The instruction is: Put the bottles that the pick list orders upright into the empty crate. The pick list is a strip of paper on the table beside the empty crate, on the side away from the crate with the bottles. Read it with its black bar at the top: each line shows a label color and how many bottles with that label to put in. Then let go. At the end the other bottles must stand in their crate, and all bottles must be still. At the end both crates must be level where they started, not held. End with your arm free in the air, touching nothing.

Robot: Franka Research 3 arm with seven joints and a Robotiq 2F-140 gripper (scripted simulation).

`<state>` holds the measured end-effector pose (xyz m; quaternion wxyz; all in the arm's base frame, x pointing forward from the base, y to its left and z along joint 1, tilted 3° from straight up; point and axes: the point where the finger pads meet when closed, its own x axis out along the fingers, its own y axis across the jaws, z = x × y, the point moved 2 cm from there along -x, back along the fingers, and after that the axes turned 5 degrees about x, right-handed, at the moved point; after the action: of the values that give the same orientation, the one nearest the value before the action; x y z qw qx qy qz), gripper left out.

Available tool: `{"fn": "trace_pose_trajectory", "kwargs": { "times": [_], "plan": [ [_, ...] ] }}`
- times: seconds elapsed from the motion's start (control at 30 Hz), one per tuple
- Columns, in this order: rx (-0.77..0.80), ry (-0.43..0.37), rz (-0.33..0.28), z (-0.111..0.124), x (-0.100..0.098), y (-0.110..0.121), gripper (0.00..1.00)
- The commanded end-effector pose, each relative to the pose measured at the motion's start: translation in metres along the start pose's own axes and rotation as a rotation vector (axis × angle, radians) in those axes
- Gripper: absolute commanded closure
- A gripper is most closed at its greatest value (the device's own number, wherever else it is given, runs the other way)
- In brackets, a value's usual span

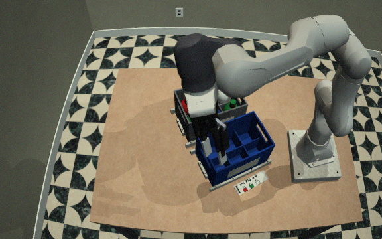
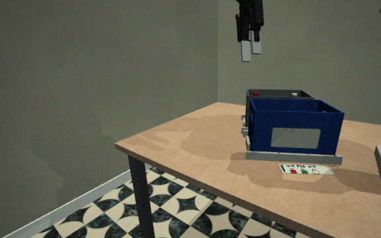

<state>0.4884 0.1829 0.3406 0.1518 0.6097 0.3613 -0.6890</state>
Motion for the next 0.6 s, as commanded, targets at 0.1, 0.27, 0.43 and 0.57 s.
{"fn": "trace_pose_trajectory", "kwargs": {
  "times": [0.1,0.27,0.43,0.57],
  "plan": [
    [0.186,-0.013,0.033,-0.005,0.003,-0.009,0.62],
    [0.243,-0.019,0.051,-0.008,0.006,-0.017,0.62],
    [0.296,-0.023,0.069,-0.012,0.009,-0.025,0.62],
    [0.344,-0.025,0.086,-0.015,0.013,-0.033,0.62]
  ]
}}
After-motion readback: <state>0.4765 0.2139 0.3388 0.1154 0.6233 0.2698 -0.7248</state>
